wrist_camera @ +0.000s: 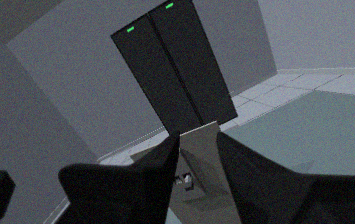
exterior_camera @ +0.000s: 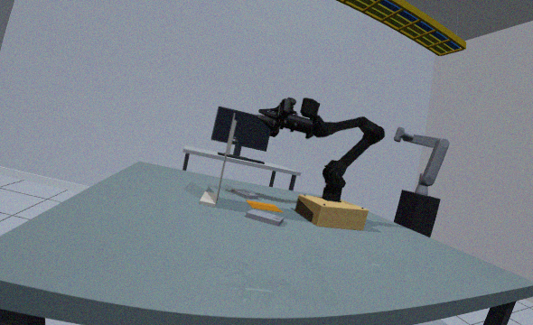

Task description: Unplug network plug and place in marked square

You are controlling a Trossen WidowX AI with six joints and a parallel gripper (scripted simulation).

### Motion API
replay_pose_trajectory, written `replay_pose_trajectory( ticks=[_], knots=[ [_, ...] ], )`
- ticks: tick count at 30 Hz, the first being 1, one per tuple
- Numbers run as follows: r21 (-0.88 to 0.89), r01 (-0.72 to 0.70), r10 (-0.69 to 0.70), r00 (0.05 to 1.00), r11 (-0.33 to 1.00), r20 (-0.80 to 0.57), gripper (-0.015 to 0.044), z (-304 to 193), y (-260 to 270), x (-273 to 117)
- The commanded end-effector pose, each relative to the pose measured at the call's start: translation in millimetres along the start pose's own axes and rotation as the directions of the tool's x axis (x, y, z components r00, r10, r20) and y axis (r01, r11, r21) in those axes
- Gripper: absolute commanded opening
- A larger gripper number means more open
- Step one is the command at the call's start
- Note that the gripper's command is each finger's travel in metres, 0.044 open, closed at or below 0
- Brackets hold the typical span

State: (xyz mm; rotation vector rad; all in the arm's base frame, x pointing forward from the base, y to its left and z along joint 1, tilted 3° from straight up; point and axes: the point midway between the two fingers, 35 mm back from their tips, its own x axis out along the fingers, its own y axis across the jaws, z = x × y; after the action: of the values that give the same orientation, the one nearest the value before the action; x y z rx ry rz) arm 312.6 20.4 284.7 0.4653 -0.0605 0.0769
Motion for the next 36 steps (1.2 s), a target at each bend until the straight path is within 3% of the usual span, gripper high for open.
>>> replay_pose_trajectory(
  ticks=[1,11,23,29,36],
  knots=[
    [0.131,-0.018,0.021,0.999,0.991,-0.024,0.0156,-19.9,-0.4,-3.5],
    [0.464,-0.040,0.080,0.995,0.885,-0.066,0.0156,-62.6,1.0,-16.7],
    [0.784,-0.002,0.149,0.982,0.621,-0.115,0.0156,-109.7,1.4,-41.4],
    [0.882,0.038,0.179,0.974,0.469,-0.137,0.0156,-128.6,0.8,-55.0],
    [0.884,0.038,0.180,0.974,0.465,-0.136,0.0156,-128.4,1.0,-52.7]
  ],
)
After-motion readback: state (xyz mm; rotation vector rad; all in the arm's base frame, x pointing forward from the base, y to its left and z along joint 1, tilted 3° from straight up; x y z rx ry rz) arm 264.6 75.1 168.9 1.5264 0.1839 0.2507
